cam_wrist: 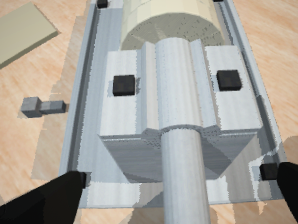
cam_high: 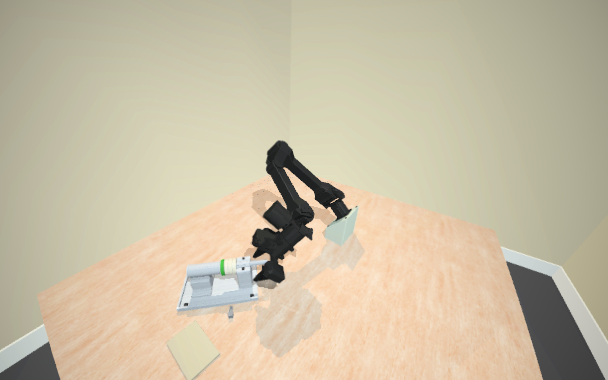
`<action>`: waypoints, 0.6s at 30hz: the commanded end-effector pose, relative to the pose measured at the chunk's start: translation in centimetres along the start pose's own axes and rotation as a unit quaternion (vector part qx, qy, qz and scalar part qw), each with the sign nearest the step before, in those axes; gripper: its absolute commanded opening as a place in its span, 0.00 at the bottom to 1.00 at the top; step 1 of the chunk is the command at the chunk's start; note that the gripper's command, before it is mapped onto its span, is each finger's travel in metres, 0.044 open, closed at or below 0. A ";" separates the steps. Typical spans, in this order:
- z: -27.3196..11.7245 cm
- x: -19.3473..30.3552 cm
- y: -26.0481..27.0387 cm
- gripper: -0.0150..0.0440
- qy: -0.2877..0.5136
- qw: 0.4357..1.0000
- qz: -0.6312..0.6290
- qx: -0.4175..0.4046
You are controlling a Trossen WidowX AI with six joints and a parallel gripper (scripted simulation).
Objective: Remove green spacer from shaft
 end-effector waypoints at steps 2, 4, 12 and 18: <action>0.0 0.0 0.0 0.87 0.000 1.000 0.000 0.000; 0.0 0.0 0.0 0.78 0.000 1.000 0.000 0.000; 0.0 0.0 0.0 0.42 0.000 1.000 0.000 0.000; 0.0 0.0 0.0 0.29 0.000 1.000 0.000 0.000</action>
Point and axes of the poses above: the point midway between the two fingers, 35 mm back from their tips, its own z axis out along the fingers, its own y axis across the jaws, x = y × z, the point moved 10 cm from there along -z, back along the fingers, and after that the axes turned 12 degrees about -z, right-handed, at the moved point
